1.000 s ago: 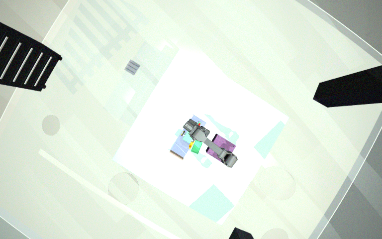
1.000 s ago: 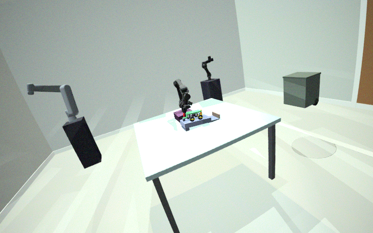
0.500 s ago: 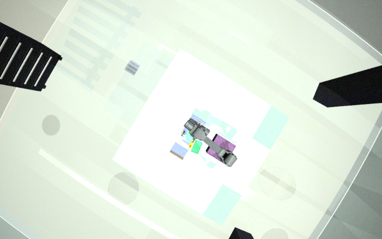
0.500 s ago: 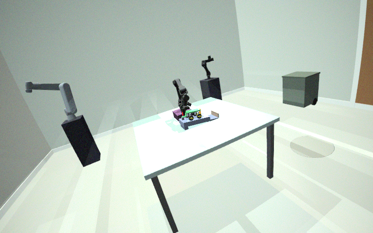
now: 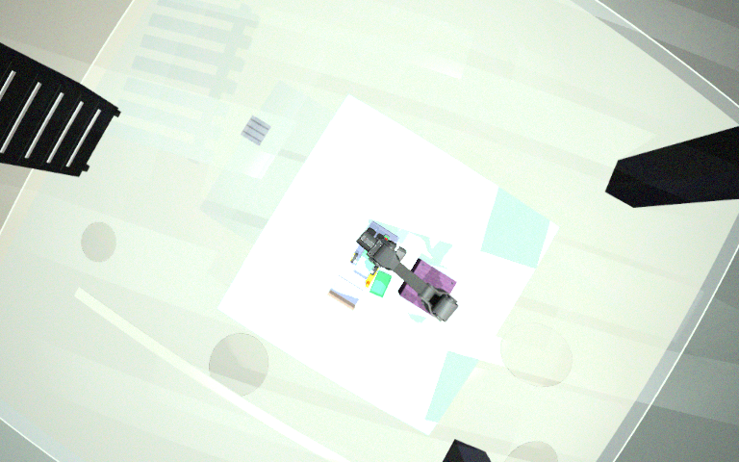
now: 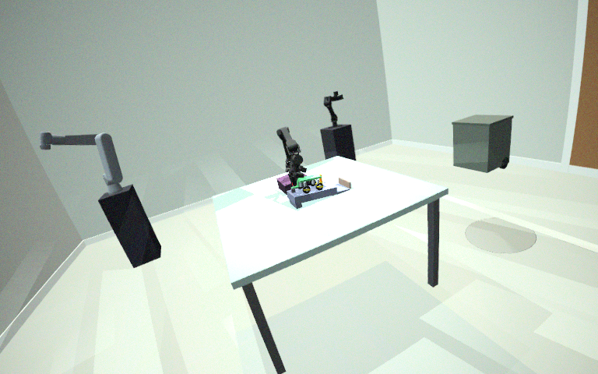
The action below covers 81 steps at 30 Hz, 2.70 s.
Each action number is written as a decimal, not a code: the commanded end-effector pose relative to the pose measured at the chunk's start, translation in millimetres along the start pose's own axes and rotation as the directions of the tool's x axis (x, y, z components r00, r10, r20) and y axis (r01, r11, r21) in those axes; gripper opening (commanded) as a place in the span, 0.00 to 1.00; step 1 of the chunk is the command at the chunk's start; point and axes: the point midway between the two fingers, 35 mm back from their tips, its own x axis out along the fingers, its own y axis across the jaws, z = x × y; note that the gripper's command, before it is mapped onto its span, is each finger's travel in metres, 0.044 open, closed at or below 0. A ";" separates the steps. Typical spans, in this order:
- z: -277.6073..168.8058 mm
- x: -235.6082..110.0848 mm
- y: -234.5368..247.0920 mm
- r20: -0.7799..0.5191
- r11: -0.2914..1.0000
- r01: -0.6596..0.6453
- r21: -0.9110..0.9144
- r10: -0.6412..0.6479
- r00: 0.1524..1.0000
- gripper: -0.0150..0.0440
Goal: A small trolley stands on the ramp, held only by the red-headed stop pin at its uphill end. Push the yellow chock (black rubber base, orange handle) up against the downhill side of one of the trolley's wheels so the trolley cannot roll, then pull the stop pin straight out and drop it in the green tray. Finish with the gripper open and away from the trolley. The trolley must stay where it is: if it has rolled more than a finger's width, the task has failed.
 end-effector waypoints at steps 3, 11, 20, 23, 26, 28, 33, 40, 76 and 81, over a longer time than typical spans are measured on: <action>0.0 -0.5 -0.2 0.000 1.000 0.001 0.000 -0.001 1.000 0.31; -0.4 -2.4 -0.1 0.000 1.000 0.001 -0.001 -0.001 1.000 0.25; -1.3 -9.6 1.3 0.000 1.000 0.001 -0.003 -0.001 1.000 0.25; -1.4 -11.7 1.4 0.000 1.000 0.001 -0.003 -0.001 1.000 0.25; -1.5 -13.8 1.5 0.000 1.000 0.001 -0.003 -0.001 1.000 0.25; -1.5 -15.2 1.5 0.000 1.000 0.001 -0.003 -0.001 1.000 0.25; -1.7 -18.8 1.5 0.001 1.000 0.001 -0.003 -0.001 1.000 0.25; -2.0 -23.9 1.4 0.001 1.000 0.001 -0.003 -0.001 1.000 0.25; -17.2 -41.4 0.9 0.000 1.000 0.001 -0.003 -0.001 1.000 0.25; -24.6 -40.4 1.3 -0.001 1.000 0.001 -0.003 -0.001 1.000 0.25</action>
